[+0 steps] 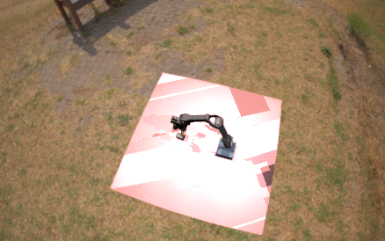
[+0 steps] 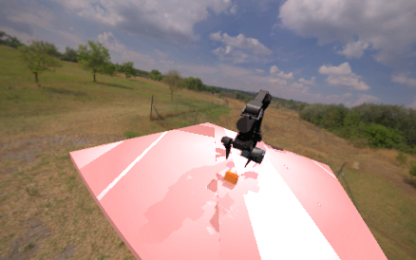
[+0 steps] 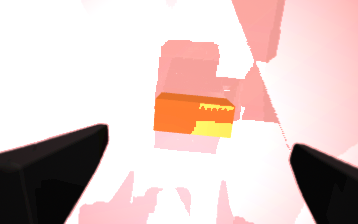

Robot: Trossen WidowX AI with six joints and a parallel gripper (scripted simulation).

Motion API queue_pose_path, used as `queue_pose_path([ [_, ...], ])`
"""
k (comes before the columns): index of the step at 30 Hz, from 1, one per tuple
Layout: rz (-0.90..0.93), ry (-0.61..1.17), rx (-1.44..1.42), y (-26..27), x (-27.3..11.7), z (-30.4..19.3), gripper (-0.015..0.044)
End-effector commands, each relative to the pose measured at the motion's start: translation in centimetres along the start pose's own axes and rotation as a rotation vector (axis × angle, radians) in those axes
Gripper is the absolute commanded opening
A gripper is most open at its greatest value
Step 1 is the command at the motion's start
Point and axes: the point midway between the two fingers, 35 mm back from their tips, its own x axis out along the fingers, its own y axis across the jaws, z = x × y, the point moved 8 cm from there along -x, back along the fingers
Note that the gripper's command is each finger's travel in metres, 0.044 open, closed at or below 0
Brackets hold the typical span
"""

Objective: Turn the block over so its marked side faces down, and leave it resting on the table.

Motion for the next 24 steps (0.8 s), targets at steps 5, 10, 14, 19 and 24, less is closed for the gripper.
queue_pose_path([
  [5, 0.006, 0.151, 0.006, -0.1, -0.3, 1.4, 0.0440],
  [10, 0.006, 0.151, 0.006, -0.1, 0.8, 1.3, 0.0440],
  [14, 0.006, 0.151, 0.006, -0.1, 3.2, 0.8, 0.0440],
  [19, 0.006, 0.151, 0.006, -0.1, 3.2, 0.9, 0.0440],
  [24, 0.006, 0.151, 0.006, 0.0, 4.5, 0.7, 0.0440],
])
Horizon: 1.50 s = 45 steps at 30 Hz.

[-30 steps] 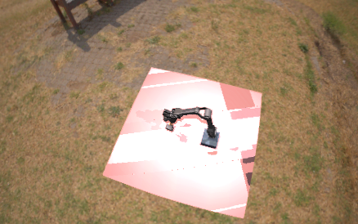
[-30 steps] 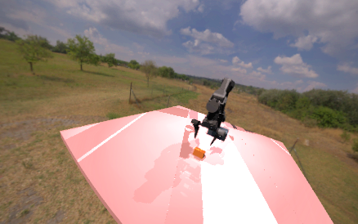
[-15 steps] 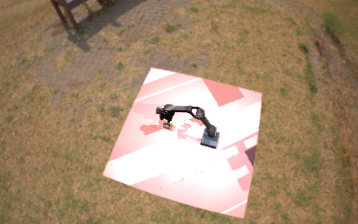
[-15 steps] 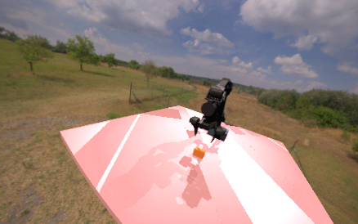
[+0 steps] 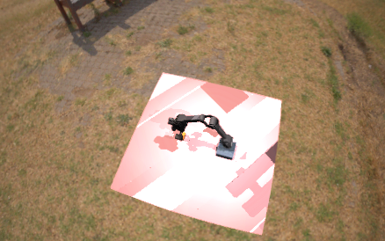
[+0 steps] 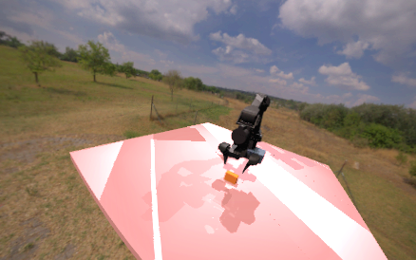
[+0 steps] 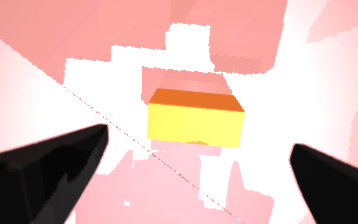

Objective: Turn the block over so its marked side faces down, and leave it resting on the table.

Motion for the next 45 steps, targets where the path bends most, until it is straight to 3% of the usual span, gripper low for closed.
queue_pose_path([
  [1, 0.004, 0.025, 0.003, 0.1, 1.7, -0.3, 0.0440],
  [36, 0.004, 0.025, 0.003, 0.1, 5.0, -0.3, 0.0440],
  [42, 0.004, 0.025, 0.003, 0.1, 5.0, -0.3, 0.0282],
  [45, 0.004, 0.025, 0.003, 0.1, 5.0, -0.3, 0.0263],
])
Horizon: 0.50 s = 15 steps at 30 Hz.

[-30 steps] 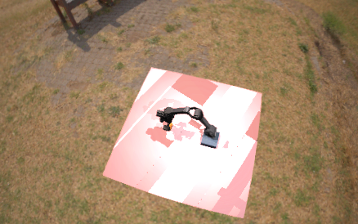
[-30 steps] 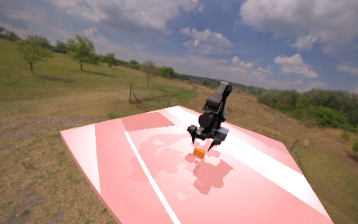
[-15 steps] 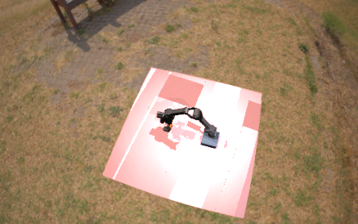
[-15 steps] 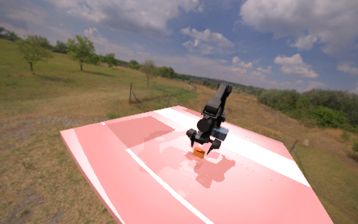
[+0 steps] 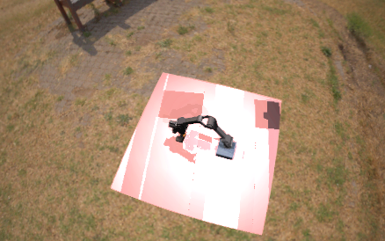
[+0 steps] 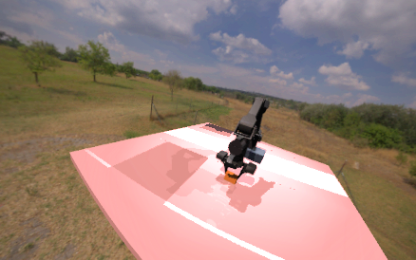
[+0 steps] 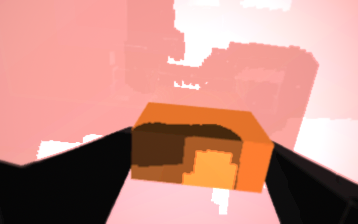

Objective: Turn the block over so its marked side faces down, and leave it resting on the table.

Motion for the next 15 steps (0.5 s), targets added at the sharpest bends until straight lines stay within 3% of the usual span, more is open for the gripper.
queue_pose_path([
  [1, 0.003, 0.012, 0.003, 0.02, 0.44, -0.14, 0.0256],
  [15, 0.003, 0.012, 0.003, 0.02, 0.44, -0.14, 0.0163],
])
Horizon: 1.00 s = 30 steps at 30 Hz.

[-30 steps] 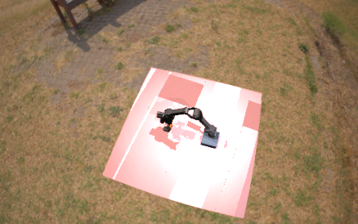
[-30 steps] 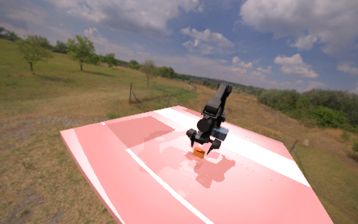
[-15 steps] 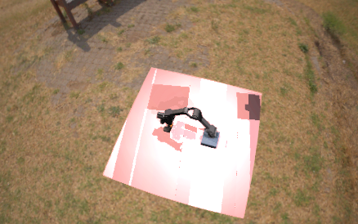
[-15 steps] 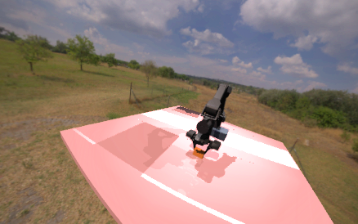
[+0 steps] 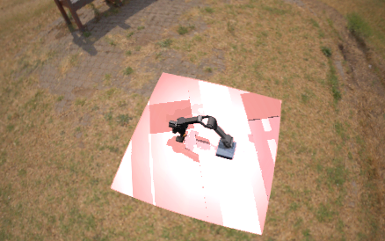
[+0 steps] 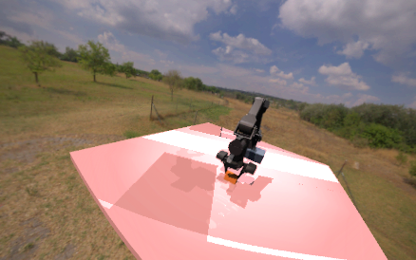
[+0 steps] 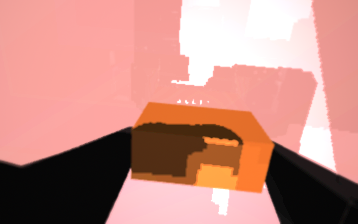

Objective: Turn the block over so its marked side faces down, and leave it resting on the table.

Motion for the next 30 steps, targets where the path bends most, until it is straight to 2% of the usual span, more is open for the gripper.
queue_pose_path([
  [1, 0.003, 0.012, 0.003, 0.0, 0.4, -0.1, 0.0156],
  [3, 0.003, 0.012, 0.003, 0.0, 0.4, -0.1, 0.0142],
  [8, 0.003, 0.012, 0.003, 0.0, -2.1, -0.1, 0.0011],
  [9, 0.003, 0.012, 0.003, 0.0, -2.5, -0.1, 0.0000],
  [15, 0.003, 0.002, 0.003, 0.0, -2.5, -0.1, 0.0000],
  [30, 0.002, -0.211, 0.002, 0.1, -1.1, -1.4, 0.0000],
])
